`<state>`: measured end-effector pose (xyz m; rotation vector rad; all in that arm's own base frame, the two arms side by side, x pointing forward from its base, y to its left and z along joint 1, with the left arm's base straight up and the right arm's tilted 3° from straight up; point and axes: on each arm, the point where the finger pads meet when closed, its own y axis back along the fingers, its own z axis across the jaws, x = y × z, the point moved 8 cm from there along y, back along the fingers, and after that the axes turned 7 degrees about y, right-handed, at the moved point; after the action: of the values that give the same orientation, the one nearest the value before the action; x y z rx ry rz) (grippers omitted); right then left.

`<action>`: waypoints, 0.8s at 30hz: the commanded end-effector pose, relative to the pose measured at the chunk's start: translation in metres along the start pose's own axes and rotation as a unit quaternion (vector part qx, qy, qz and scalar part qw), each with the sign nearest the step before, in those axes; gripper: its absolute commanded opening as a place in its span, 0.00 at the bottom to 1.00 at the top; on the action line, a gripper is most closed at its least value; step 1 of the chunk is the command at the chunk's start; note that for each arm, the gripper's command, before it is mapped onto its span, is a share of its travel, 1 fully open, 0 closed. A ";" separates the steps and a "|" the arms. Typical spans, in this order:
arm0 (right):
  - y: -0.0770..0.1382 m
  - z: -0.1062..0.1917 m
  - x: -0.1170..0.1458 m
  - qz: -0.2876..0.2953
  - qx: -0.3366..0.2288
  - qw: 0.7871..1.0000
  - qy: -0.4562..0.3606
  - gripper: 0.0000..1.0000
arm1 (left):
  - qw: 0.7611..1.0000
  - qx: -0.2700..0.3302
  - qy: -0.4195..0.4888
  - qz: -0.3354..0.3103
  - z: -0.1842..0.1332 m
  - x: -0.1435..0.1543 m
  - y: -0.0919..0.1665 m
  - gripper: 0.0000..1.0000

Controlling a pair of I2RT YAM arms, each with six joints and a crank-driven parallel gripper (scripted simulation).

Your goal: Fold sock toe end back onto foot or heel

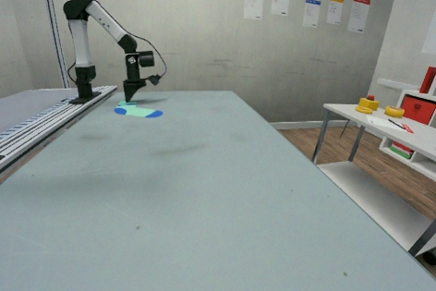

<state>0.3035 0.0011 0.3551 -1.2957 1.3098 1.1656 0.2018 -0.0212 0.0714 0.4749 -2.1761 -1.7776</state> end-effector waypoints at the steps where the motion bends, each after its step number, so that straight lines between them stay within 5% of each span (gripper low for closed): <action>1: 0.001 -0.002 -0.005 -0.008 0.003 1.000 -0.001 1.00 | 1.000 0.004 -0.004 -0.008 -0.008 -0.002 0.018 0.40; 17: 0.001 -0.002 -0.005 -0.008 0.003 1.000 -0.001 1.00 | 1.000 0.001 -0.003 -0.004 -0.016 0.003 0.065 0.40; 24: 0.001 -0.002 -0.005 -0.008 0.003 1.000 -0.001 1.00 | 0.993 0.028 -0.045 -0.104 -0.024 -0.027 0.067 0.40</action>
<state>0.3035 0.0011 0.3551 -1.2957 1.3098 1.1656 0.2098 -0.0207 0.1276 0.5339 -2.2195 -1.8076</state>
